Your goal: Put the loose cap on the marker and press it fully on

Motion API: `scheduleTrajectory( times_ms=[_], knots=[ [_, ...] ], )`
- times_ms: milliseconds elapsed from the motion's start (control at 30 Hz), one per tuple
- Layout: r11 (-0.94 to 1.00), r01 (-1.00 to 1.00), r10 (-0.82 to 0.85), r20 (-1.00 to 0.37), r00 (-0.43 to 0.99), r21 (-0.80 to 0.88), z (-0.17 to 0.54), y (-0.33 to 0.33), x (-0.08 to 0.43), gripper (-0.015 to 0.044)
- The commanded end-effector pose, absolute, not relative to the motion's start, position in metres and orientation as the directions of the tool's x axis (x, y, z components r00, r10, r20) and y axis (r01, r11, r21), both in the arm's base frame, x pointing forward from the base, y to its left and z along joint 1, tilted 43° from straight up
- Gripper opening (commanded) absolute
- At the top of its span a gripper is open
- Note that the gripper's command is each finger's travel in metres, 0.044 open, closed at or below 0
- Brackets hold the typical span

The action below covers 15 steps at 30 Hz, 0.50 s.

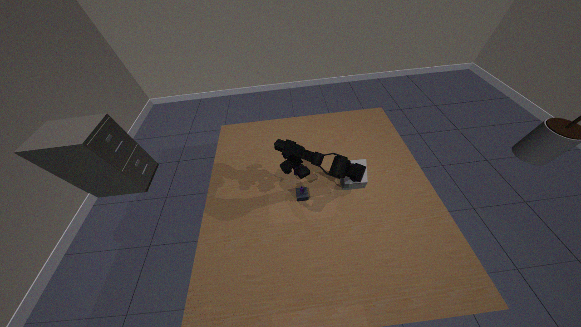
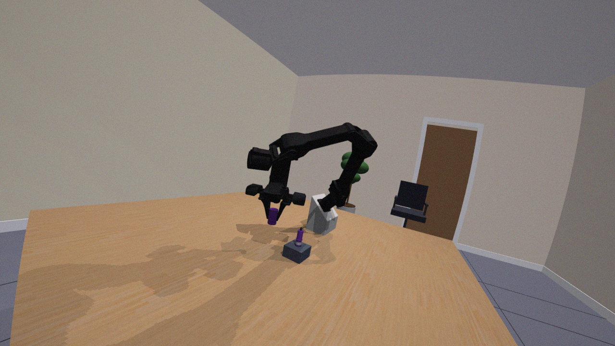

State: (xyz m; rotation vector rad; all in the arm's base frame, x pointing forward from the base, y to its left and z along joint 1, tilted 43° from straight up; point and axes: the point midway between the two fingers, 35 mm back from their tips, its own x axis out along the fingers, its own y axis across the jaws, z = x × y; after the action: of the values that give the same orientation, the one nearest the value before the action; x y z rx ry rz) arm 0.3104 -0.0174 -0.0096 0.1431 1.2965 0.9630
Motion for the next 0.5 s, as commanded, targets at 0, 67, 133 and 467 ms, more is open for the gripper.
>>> scheduleTrajectory(
  times_ms=[0, 67, 133, 467],
  knots=[
    [0.622, -0.516, 0.669, -0.742, -0.039, 0.589, 0.004, -0.012, 0.309, 0.0000],
    [0.622, -0.516, 0.669, -0.742, -0.040, 0.589, 0.010, -0.009, 0.308, 0.0000],
    [0.622, -0.516, 0.670, -0.742, -0.040, 0.589, 0.016, -0.006, 0.307, 0.0000],
    [0.621, -0.515, 0.671, -0.741, -0.040, 0.591, 0.048, 0.010, 0.301, 0.0000]
  ],
)
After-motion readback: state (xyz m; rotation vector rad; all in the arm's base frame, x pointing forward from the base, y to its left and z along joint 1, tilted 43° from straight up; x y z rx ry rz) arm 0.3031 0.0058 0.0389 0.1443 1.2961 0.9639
